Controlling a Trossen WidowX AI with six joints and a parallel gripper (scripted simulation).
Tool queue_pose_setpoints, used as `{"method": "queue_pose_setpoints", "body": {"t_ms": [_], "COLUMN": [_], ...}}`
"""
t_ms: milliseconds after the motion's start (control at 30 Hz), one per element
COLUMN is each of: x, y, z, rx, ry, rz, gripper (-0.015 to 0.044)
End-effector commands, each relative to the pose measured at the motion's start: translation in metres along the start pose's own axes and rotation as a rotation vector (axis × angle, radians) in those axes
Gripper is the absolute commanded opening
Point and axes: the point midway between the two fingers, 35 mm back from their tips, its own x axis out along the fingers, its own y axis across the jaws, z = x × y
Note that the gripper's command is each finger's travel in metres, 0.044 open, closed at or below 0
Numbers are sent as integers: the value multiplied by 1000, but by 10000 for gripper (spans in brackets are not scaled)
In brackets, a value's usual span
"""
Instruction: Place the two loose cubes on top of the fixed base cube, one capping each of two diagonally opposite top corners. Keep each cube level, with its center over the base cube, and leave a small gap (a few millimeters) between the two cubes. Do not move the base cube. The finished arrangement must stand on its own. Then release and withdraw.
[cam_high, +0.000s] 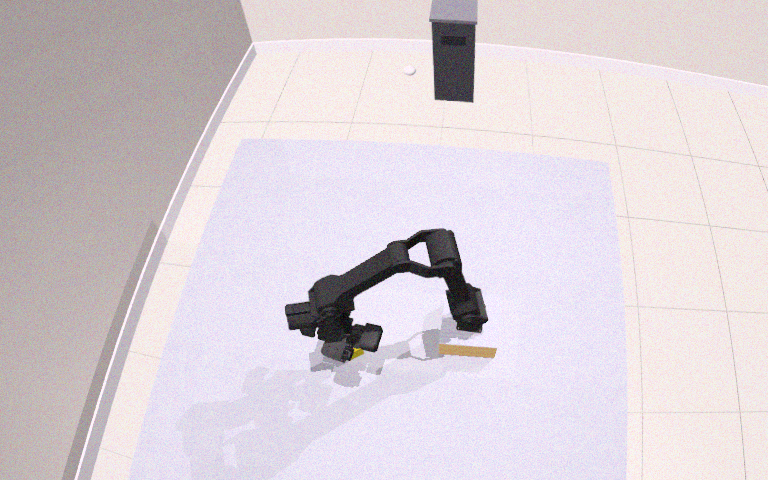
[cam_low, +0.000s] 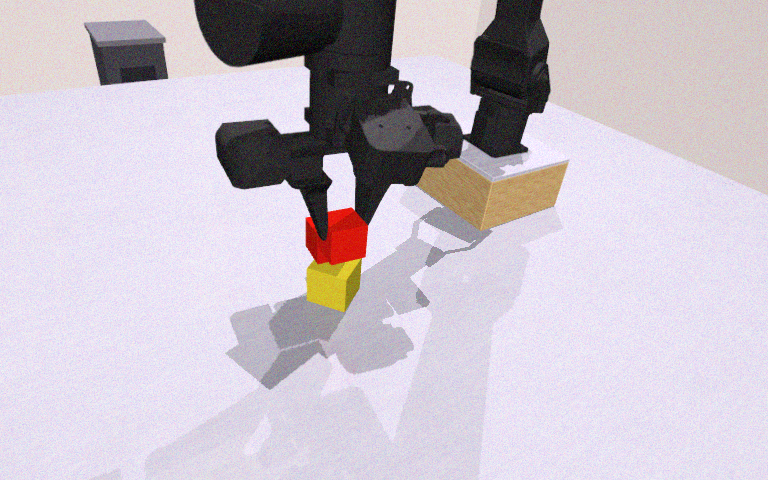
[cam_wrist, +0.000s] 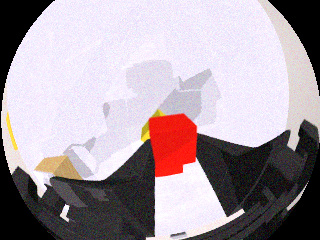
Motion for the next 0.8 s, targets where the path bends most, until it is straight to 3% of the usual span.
{"method": "queue_pose_setpoints", "body": {"t_ms": [0,767], "x": [14,25], "y": [3,3], "z": [-1,-1], "rx": [-7,-21], "ry": [9,19], "rz": [10,7], "gripper": [105,105]}}
